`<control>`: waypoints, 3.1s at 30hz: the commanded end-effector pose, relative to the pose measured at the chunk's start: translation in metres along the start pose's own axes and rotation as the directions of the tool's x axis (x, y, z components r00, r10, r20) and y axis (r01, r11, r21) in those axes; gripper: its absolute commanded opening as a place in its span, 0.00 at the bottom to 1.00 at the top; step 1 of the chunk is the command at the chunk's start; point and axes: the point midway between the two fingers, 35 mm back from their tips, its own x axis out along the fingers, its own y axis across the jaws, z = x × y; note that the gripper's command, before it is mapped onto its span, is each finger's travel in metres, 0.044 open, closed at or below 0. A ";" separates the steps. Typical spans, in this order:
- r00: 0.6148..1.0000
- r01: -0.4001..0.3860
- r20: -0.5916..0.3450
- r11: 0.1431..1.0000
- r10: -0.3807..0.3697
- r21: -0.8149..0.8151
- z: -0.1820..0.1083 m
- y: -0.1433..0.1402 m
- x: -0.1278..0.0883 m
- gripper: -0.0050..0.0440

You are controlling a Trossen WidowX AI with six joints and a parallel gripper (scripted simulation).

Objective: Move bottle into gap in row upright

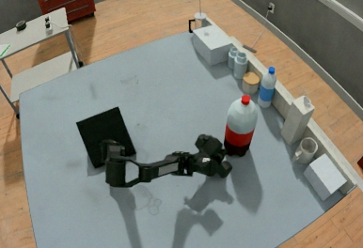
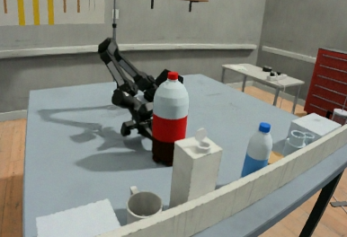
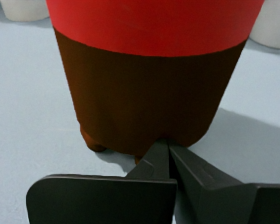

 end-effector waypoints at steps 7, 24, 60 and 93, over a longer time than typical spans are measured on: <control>1.000 0.009 0.008 1.000 -0.009 -0.001 0.007 -0.004 0.005 0.00; 1.000 0.007 0.010 1.000 -0.007 -0.005 0.012 -0.008 0.015 0.00; 1.000 0.007 0.009 1.000 -0.007 -0.002 0.015 -0.010 0.022 0.00; 1.000 0.008 0.010 1.000 -0.008 -0.001 0.022 -0.009 0.036 0.00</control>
